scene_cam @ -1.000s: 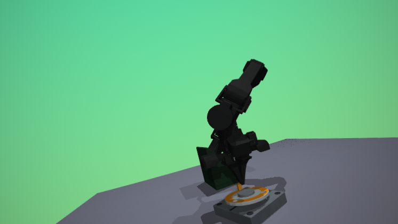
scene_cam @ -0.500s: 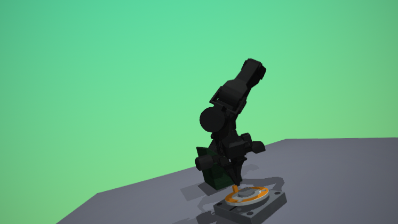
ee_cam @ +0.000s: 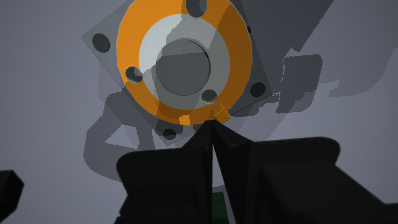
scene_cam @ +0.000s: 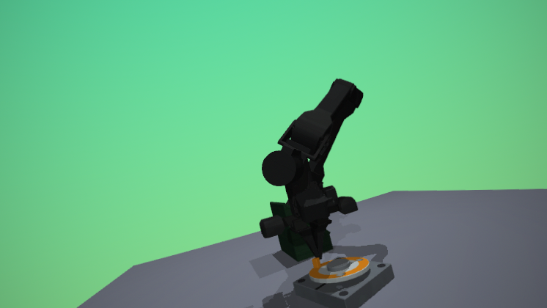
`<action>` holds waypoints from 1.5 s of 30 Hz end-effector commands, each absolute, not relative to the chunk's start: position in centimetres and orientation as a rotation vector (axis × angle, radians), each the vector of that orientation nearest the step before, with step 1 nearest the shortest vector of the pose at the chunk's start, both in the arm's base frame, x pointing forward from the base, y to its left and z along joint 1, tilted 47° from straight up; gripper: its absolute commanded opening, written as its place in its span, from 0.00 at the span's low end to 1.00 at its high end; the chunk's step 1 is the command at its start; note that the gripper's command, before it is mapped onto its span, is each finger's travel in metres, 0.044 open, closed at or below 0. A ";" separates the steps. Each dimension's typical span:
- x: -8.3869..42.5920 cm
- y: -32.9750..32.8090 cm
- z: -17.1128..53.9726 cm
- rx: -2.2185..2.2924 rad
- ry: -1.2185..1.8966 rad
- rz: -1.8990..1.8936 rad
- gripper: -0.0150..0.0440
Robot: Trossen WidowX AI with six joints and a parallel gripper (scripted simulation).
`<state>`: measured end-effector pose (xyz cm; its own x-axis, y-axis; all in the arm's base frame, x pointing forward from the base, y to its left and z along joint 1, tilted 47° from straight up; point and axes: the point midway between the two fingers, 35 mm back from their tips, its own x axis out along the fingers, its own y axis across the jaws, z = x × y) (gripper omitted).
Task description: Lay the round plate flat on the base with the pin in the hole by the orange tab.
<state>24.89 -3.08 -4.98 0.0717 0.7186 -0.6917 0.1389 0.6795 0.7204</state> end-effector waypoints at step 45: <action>29.0 -6.4 -7.3 0.750 1.464 0.506 0.25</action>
<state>28.57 -6.55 -6.97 0.0732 0.7120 -0.6983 0.1292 0.6875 0.7146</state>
